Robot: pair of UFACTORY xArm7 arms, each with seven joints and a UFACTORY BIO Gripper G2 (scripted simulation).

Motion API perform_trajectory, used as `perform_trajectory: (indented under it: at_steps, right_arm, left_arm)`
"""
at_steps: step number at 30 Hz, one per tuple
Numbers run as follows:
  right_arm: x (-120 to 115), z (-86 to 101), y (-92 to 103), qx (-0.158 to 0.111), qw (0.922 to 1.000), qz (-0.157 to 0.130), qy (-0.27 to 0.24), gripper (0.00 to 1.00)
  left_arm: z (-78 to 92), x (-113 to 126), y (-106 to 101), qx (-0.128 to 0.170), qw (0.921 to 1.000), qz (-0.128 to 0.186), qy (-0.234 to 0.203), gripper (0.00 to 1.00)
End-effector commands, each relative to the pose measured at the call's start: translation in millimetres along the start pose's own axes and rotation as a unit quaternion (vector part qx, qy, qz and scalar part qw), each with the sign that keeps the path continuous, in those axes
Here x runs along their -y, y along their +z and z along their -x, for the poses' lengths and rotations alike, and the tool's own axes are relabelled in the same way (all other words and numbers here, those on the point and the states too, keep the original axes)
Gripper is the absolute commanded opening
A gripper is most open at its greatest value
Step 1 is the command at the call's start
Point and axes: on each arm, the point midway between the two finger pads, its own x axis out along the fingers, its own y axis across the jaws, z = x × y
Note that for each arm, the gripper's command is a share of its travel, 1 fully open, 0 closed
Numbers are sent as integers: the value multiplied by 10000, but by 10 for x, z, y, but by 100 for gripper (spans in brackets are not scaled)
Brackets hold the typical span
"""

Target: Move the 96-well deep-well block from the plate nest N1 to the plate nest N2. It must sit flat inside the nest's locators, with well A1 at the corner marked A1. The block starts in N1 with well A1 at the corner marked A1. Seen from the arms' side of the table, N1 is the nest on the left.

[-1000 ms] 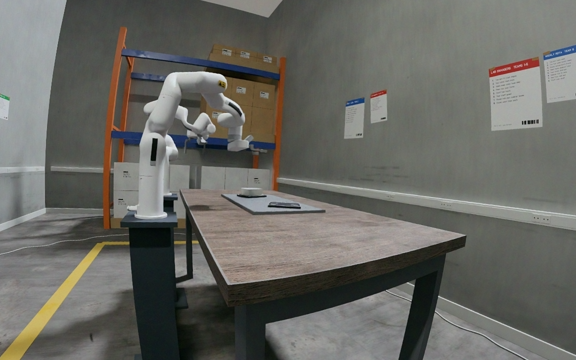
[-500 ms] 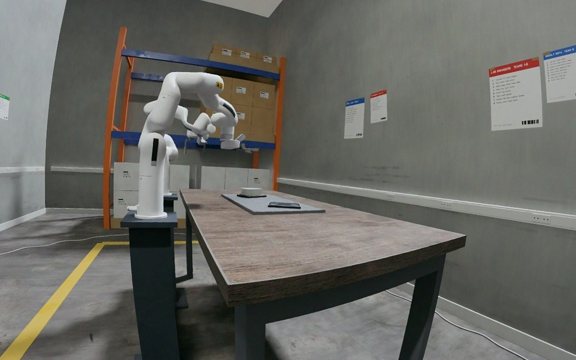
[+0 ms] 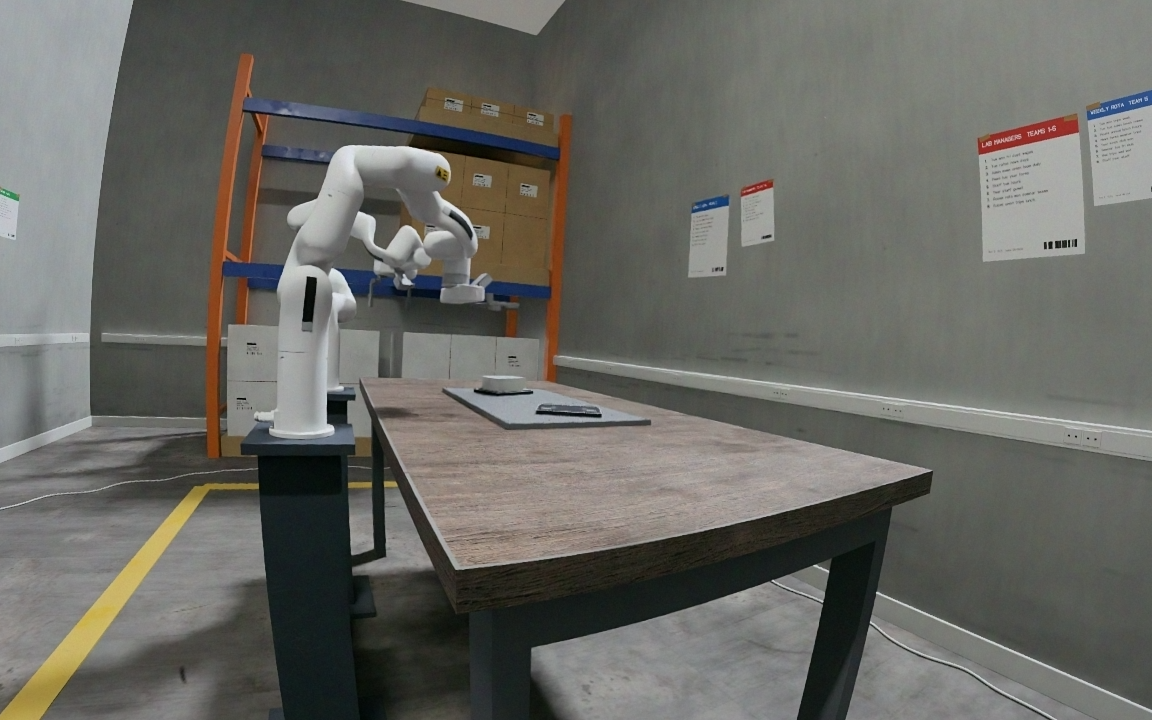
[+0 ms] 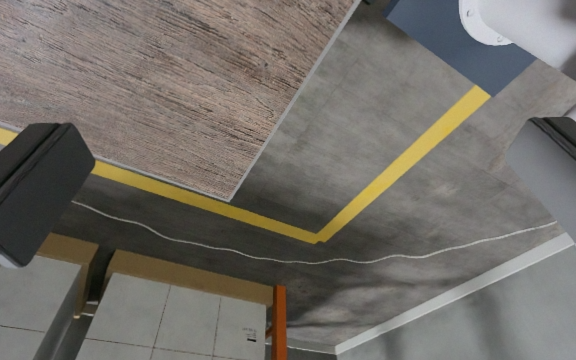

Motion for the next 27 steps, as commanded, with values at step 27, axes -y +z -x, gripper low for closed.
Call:
perform_trajectory:
  at_steps: [27]
  right_arm:
    - [-910, -570, -807, 32, 9912, -35, 1326, 37]
  left_arm:
    - [9, -4, 3, 7, 10000, 1, 12, 100]
